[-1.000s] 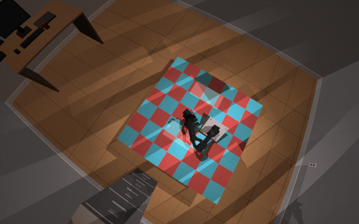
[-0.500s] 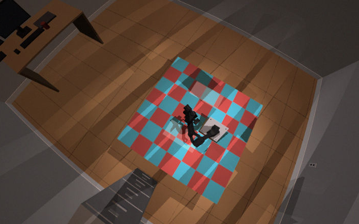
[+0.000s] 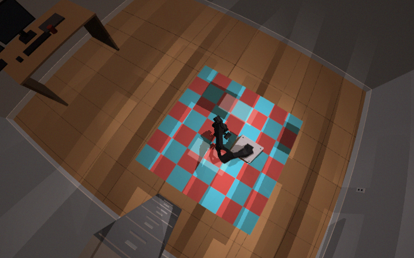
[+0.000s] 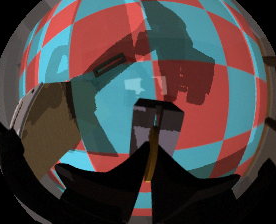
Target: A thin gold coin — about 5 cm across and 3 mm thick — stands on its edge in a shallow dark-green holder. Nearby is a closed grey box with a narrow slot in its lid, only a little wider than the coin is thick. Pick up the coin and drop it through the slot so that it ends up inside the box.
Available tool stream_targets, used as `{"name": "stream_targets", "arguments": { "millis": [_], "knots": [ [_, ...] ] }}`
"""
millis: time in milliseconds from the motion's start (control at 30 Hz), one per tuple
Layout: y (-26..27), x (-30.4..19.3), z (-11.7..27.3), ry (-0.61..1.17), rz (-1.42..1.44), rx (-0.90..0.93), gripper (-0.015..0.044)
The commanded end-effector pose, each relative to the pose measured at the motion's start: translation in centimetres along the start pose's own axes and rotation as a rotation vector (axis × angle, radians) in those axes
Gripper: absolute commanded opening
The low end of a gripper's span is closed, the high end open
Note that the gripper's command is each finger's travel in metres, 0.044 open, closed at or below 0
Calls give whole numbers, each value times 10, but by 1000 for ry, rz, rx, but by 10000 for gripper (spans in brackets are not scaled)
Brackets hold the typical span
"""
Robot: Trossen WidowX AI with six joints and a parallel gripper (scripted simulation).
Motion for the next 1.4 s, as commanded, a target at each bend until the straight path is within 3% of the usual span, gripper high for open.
{"name": "stream_targets", "arguments": {
  "millis": [0, 1367],
  "knots": [
    [-4, -10, 0, 3, 7, -2, 0],
    [-5, -15, -3, -5, 5, 1, 0]
  ]
}}
Point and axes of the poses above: the point midway between the two fingers, 35 mm back from their tips, its own z axis back along the fingers, its own y axis across the jaws, x = y × z, the point moved 9 cm from there along z, back along the fingers, and after that the axes turned 8 degrees about z, right-handed, at the moved point
